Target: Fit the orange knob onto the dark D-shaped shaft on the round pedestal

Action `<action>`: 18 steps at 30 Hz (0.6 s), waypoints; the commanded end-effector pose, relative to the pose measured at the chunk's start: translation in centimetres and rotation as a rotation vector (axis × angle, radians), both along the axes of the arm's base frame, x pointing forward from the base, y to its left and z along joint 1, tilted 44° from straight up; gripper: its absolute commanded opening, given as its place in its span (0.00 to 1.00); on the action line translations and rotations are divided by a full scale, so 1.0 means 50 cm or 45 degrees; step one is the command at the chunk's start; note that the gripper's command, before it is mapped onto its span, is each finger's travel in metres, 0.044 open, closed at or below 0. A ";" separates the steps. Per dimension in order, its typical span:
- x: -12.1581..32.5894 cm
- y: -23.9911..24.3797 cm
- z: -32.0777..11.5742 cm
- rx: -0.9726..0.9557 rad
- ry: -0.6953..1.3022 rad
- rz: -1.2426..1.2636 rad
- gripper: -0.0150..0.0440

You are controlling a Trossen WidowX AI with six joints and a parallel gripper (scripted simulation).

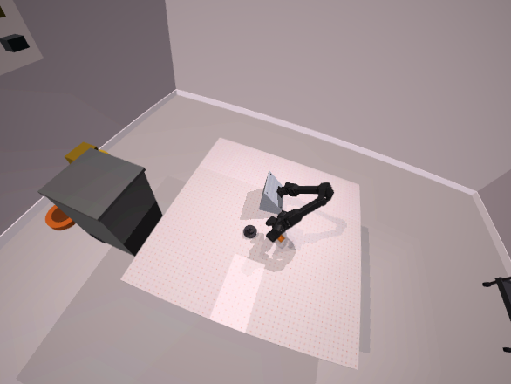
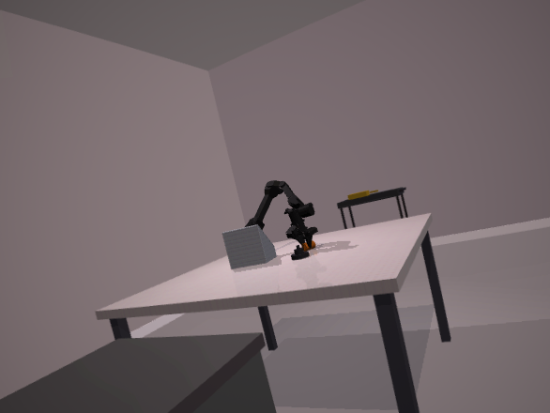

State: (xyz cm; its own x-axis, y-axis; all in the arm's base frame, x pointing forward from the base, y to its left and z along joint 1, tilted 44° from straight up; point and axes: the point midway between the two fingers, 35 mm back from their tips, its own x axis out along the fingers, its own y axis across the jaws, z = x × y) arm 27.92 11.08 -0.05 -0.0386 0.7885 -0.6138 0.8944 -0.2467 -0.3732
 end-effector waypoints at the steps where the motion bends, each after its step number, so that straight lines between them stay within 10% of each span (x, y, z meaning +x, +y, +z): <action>1: 0.003 0.000 0.005 -0.053 0.012 0.021 0.56; 18: 0.018 0.007 0.039 -0.380 0.100 0.160 0.56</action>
